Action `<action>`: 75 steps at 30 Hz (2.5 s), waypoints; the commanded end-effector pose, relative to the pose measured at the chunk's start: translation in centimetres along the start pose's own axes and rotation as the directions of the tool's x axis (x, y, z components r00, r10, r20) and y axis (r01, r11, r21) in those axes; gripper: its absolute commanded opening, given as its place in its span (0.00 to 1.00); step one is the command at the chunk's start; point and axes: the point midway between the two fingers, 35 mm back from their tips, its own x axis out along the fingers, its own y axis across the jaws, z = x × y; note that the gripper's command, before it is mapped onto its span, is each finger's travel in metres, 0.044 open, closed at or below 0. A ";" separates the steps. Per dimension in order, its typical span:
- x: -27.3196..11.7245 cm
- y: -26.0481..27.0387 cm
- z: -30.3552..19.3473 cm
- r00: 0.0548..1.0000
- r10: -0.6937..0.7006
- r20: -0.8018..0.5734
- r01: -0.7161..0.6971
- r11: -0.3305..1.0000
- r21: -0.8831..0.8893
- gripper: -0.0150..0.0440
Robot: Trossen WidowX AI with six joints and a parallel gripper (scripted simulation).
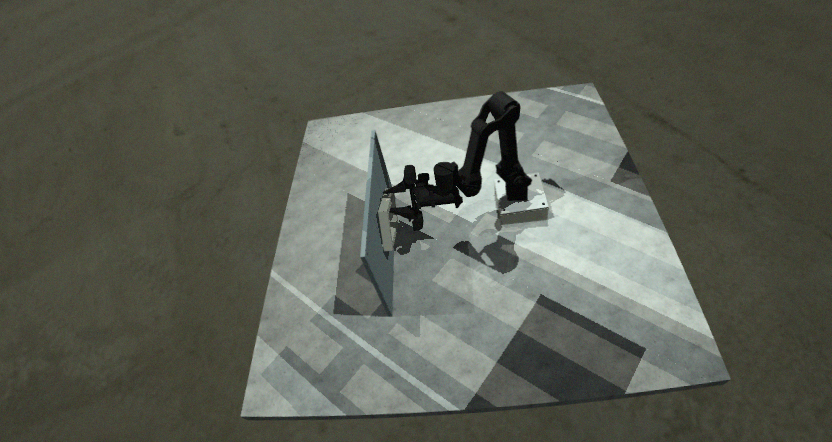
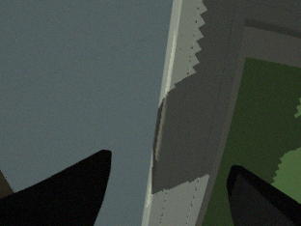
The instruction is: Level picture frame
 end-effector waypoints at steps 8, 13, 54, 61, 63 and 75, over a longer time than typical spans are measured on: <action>0.0 -0.1 -0.1 1.000 -0.002 -0.003 0.002 1.000 0.003 0.65; 0.0 -0.1 -0.1 1.000 -0.002 -0.003 0.002 1.000 0.003 0.59; 0.0 0.2 0.0 1.000 -0.002 -0.003 0.002 1.000 0.003 0.25; 0.0 0.5 0.0 1.000 -0.002 -0.003 0.002 1.000 0.003 0.25; 0.0 0.5 0.0 1.000 -0.002 -0.003 0.002 1.000 0.003 0.25; 0.0 0.9 0.0 1.000 -0.002 -0.003 0.002 1.000 0.003 0.25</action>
